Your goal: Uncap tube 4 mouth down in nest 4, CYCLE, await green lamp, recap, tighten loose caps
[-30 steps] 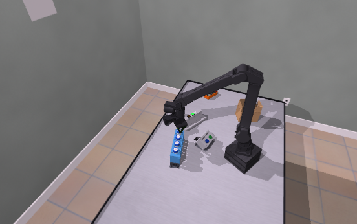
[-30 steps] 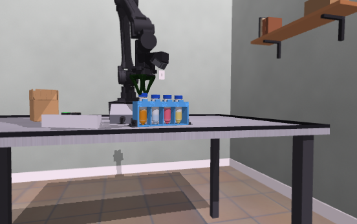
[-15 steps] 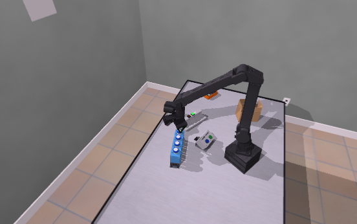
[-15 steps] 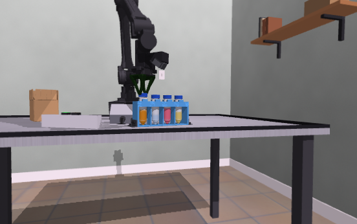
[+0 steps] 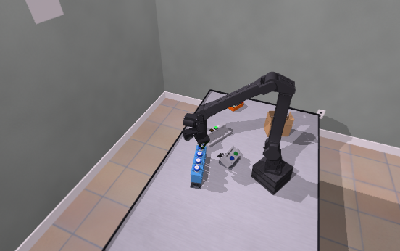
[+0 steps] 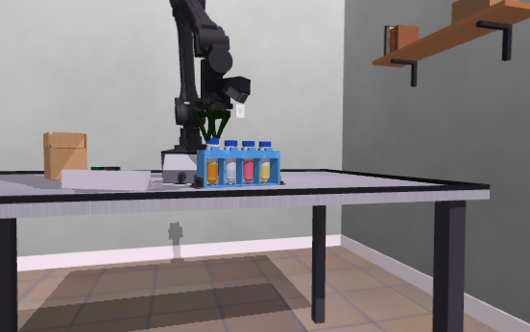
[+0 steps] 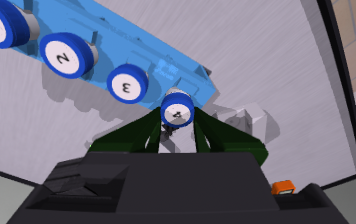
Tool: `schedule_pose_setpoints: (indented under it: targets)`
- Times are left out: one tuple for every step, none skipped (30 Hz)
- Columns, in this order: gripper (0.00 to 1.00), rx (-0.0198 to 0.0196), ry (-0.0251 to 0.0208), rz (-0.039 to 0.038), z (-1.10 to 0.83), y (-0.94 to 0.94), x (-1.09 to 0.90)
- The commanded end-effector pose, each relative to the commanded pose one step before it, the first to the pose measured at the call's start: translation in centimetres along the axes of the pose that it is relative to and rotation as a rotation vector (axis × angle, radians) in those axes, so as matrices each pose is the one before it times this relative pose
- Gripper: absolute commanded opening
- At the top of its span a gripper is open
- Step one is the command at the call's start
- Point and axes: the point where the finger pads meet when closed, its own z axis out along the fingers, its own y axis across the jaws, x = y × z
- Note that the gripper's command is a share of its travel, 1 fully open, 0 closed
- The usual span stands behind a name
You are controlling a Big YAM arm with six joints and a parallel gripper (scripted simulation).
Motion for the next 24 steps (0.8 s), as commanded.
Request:
schedule_pose_setpoints:
  targets:
    - [0.00, 0.02747, -0.03183, 0.00024, -0.805, -2.182, -1.642]
    - [0.00, -0.00010, 0.00012, -0.00001, 0.000, -0.001, -0.001]
    - [0.00, -0.00010, 0.00012, -0.00001, 0.000, -0.001, -0.001]
    - [0.00, -0.00010, 0.00013, -0.00001, 0.000, -0.001, -0.001]
    - [0.00, -0.00010, 0.00012, -0.00001, 0.000, -0.001, -0.001]
    - [0.00, -0.00010, 0.00013, -0.00001, 0.000, -0.001, -0.001]
    - [0.00, -0.00010, 0.00012, -0.00001, 0.000, -0.001, -0.001]
    - [0.00, -0.00010, 0.00012, -0.00001, 0.000, -0.001, -0.001]
    - [0.00, -0.00010, 0.00012, -0.00001, 0.000, -0.001, -0.001]
    - [0.00, -0.00010, 0.00012, -0.00001, 0.000, -0.001, -0.001]
    - [0.00, -0.00010, 0.00013, -0.00001, 0.000, -0.001, -0.001]
    - [0.00, -0.00010, 0.00013, -0.00001, 0.000, -0.001, -0.001]
    - [0.00, -0.00010, 0.00013, -0.00001, 0.000, -0.001, -0.001]
    - [0.00, 0.00000, 0.00000, 0.00000, 0.000, 0.000, 0.000]
    - [0.00, 0.00000, 0.00000, 0.00000, 0.000, 0.000, 0.000]
    - [0.00, -0.00010, 0.00013, -0.00001, 0.000, -0.001, -0.001]
    - [0.00, -0.00010, 0.00013, -0.00001, 0.000, -0.001, -0.001]
    - [0.00, -0.00010, 0.00013, -0.00001, 0.000, -0.001, -0.001]
    - [0.00, -0.00010, 0.00013, -0.00001, 0.000, -0.001, -0.001]
    - [0.00, -0.00010, 0.00013, -0.00001, 0.000, -0.001, -0.001]
    - [0.00, -0.00010, 0.00013, -0.00001, 0.000, -0.001, -0.001]
    - [0.00, -0.00010, 0.00013, -0.00001, 0.000, -0.001, -0.001]
    - [0.00, -0.00773, 0.00710, -0.00133, -0.008, 1.092, 0.548]
    - [0.49, 0.00000, 0.00000, 0.00000, 0.000, 0.000, 0.000]
